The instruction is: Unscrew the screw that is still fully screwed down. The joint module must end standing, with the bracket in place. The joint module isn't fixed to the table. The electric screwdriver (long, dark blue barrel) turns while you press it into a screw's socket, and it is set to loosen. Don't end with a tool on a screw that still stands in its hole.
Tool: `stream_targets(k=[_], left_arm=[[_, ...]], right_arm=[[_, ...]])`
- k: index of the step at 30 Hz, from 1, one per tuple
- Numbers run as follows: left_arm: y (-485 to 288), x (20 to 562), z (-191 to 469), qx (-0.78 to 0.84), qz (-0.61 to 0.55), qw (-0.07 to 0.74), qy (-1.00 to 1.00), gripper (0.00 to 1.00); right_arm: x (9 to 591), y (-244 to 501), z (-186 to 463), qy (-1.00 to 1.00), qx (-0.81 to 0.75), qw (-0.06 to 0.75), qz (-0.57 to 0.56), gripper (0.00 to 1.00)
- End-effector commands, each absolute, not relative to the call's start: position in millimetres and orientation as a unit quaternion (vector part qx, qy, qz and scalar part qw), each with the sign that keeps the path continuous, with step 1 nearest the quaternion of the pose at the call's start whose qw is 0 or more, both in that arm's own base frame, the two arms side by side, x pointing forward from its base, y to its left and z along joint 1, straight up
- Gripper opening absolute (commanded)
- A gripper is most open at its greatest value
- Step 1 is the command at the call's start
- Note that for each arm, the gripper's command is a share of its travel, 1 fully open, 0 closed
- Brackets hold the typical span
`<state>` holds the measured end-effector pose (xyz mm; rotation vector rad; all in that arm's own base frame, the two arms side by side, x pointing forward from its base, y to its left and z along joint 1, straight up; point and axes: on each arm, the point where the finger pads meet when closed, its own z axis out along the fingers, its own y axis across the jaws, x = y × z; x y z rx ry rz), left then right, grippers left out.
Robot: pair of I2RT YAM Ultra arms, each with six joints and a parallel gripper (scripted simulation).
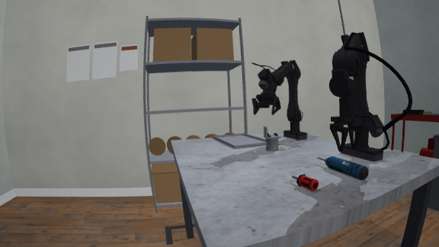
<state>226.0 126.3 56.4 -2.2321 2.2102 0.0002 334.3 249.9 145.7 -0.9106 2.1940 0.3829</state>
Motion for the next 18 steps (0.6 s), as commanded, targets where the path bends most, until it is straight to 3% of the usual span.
stream_targets(k=[1,12,13,18], left_arm=[[131.7,236.6,67.8,-0.708,0.000,0.028,0.706,0.65],[131.7,236.6,67.8,-0.708,0.000,0.028,0.706,0.65],[131.7,236.6,67.8,-0.708,0.000,0.028,0.706,0.65],[131.7,236.6,67.8,-0.708,0.000,0.028,0.706,0.65]], right_arm=[[335.7,250.8,150.4,0.848,-0.353,0.366,0.150,0.93],[335.7,250.8,150.4,0.848,-0.353,0.366,0.150,0.93],[335.7,250.8,150.4,0.848,-0.353,0.366,0.150,0.86],[335.7,250.8,150.4,0.848,-0.353,0.366,0.150,0.86]])
